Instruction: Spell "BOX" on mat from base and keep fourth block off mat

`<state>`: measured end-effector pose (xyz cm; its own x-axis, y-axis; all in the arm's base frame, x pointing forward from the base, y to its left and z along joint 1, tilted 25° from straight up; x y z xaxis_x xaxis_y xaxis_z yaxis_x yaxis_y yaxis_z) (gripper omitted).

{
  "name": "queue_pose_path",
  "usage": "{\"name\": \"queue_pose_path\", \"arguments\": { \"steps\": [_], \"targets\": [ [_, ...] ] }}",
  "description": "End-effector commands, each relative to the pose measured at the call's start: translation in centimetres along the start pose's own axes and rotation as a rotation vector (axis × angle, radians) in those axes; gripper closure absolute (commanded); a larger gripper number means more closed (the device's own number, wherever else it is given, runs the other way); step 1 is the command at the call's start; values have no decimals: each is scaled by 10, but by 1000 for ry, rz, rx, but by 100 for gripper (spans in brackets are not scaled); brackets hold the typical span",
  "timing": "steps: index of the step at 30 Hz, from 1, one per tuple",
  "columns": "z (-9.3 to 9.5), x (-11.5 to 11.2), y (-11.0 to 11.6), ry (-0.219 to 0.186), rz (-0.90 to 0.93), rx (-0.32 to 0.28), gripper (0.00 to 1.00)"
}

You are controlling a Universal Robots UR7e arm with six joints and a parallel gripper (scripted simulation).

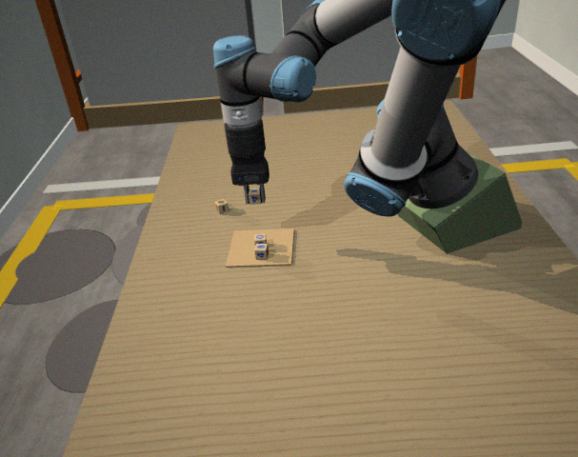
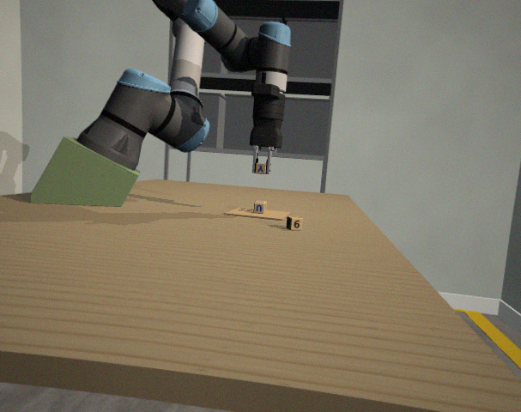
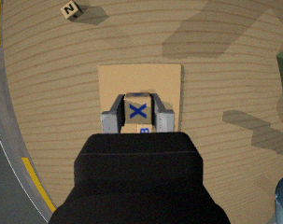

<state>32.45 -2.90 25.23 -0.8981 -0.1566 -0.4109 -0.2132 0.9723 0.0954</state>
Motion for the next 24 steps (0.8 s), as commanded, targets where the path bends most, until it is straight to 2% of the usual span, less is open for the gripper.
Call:
{"name": "queue_pose_path", "arguments": {
  "steps": [1,24],
  "targets": [
    [-1,1,-6,-5,-64,1,51],
    [-1,2,-11,-9,-131,1,51]
  ]
}}
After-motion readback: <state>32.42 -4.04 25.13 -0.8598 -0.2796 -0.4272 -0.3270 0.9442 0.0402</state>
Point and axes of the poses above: the point where the finger pads meet when closed, its own z axis out along the fingers, its own x axis across the jaws, y = z × x, the point moved 10 cm from there along -z, back along the fingers, and after that the axes turned 14 degrees about -z, right-handed, at the moved point
